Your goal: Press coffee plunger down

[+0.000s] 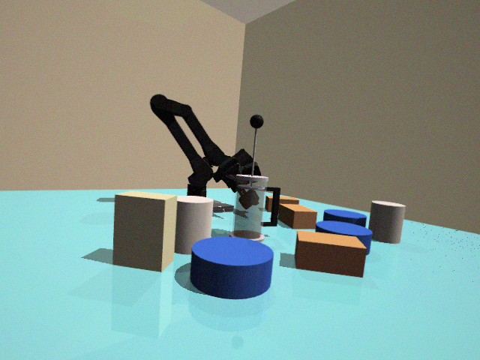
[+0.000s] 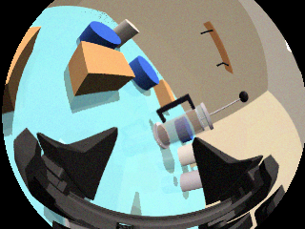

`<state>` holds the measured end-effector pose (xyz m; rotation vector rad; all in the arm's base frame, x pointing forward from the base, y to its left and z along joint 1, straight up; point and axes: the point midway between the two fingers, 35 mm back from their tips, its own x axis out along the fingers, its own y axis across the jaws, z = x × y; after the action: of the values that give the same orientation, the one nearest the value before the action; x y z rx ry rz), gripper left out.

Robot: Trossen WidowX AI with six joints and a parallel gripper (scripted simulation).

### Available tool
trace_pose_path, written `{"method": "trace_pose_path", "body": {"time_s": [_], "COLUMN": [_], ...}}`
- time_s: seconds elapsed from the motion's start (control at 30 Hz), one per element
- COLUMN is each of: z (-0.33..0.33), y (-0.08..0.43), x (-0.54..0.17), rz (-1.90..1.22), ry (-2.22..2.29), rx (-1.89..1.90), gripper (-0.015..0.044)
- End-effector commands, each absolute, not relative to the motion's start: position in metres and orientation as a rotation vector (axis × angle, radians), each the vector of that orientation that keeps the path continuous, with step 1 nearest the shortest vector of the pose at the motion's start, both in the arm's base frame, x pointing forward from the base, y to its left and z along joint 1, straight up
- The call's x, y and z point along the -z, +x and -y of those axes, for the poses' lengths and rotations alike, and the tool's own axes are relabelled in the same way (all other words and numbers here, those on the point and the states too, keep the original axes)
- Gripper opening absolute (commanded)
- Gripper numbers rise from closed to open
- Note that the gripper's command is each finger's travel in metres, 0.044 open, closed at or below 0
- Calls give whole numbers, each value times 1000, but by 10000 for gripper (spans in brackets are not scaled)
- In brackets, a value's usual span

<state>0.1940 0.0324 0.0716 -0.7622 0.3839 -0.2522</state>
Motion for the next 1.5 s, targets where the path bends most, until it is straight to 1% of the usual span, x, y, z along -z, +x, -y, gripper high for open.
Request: {"method": "trace_pose_path", "body": {"time_s": [0.0,0.03,0.17,0.33,0.57,0.8,0.97,1.23,1.47], "z": [-33,-33,-36,-39,-24,17,33,54,97], "y": [195,196,206,231,273,297,300,298,275], "x": [-72,-73,-82,-105,-163,-241,-270,-297,-342], "rz": [-388,-393,-433,-502,-574,-548,-500,-472,-496], "ry": [-759,-753,-710,-602,-392,-203,-114,-92,58], "rx": [252,252,254,255,255,280,300,329,357], "gripper": [426,440,440,440,440,440,440,440,440]}}
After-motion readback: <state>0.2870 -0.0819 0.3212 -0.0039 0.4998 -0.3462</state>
